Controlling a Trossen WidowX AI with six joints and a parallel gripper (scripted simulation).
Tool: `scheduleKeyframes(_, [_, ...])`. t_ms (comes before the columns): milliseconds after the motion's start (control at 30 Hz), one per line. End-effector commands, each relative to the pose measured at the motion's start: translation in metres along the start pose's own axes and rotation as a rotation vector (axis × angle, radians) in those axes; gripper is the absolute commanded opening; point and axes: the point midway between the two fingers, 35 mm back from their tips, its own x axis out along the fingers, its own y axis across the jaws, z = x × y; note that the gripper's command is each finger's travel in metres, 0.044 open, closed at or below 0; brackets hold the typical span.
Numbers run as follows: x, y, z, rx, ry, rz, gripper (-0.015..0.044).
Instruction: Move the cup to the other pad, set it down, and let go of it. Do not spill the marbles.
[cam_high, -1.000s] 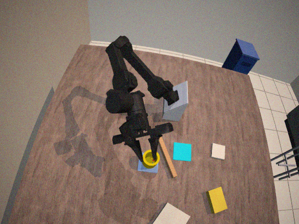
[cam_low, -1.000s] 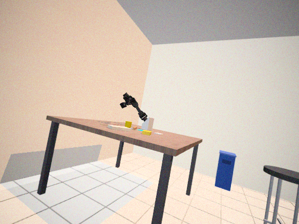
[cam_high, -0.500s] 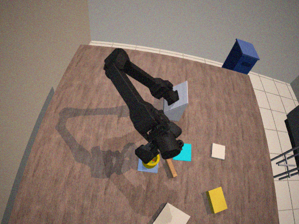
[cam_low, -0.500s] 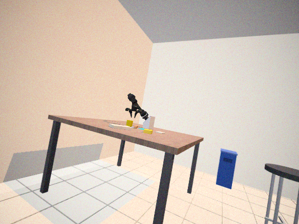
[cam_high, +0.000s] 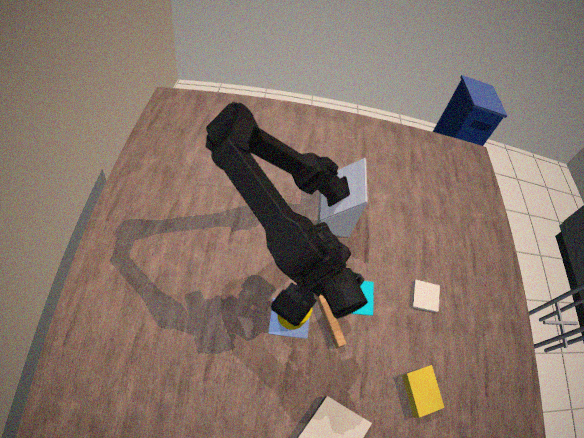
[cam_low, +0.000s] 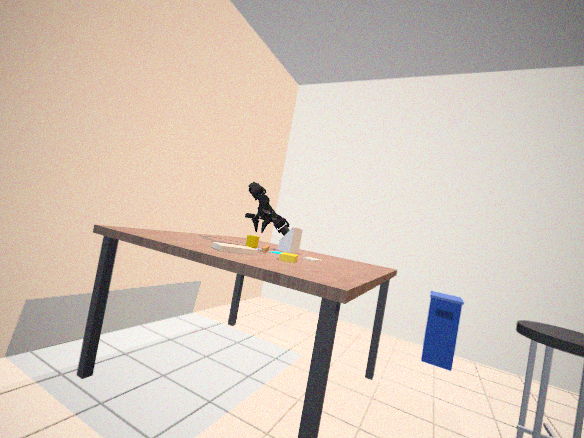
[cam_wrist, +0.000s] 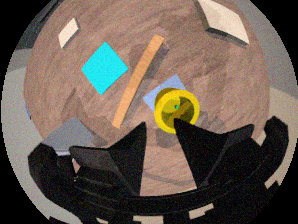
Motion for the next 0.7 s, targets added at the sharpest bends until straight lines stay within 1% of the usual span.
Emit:
scheduleKeyframes(0, [0.007,0.000,0.000,-0.006,0.007,0.000,0.0167])
scheduleKeyframes(667, [0.039,-0.001,0.000,-0.006,0.006,-0.001,0.0167])
